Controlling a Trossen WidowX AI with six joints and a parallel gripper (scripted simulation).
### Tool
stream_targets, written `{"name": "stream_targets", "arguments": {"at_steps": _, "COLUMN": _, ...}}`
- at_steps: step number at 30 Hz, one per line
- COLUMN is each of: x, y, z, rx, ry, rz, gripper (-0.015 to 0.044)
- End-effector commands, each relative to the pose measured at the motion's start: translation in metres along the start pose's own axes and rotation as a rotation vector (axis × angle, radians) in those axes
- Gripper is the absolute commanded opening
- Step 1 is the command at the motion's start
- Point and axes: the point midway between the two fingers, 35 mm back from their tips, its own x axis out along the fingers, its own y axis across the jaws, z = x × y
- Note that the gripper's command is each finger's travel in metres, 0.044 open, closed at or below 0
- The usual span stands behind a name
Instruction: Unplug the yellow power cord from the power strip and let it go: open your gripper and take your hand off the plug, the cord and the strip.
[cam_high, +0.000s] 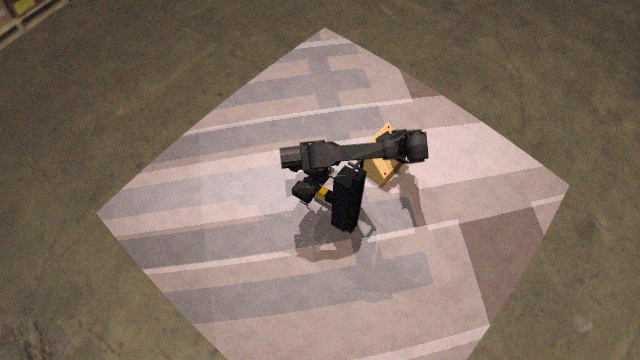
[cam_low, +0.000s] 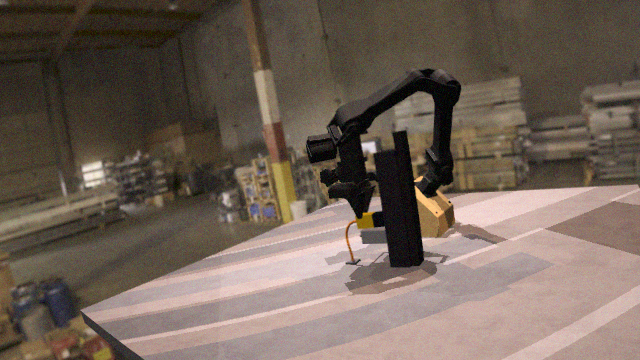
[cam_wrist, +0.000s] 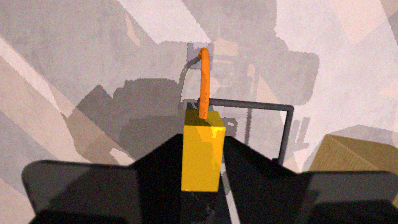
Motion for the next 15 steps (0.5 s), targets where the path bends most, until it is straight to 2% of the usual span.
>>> {"name": "stream_targets", "arguments": {"at_steps": 1, "x": -0.0009, "y": -0.0001, "z": 0.0004, "rx": 0.001, "ry": 0.0, "rz": 0.001, "gripper": 0.0075}}
{"name": "stream_targets", "arguments": {"at_steps": 9, "x": -0.0009, "y": -0.0001, "z": 0.0004, "rx": 0.001, "ry": 0.0, "rz": 0.001, "gripper": 0.0021}}
{"name": "stream_targets", "arguments": {"at_steps": 10, "x": -0.0009, "y": -0.0001, "z": 0.0007, "rx": 0.001, "ry": 0.0, "rz": 0.001, "gripper": 0.0}}
{"name": "stream_targets", "arguments": {"at_steps": 15, "x": -0.0013, "y": 0.0005, "z": 0.0057, "rx": 0.001, "ry": -0.001, "rz": 0.001, "gripper": 0.0}}
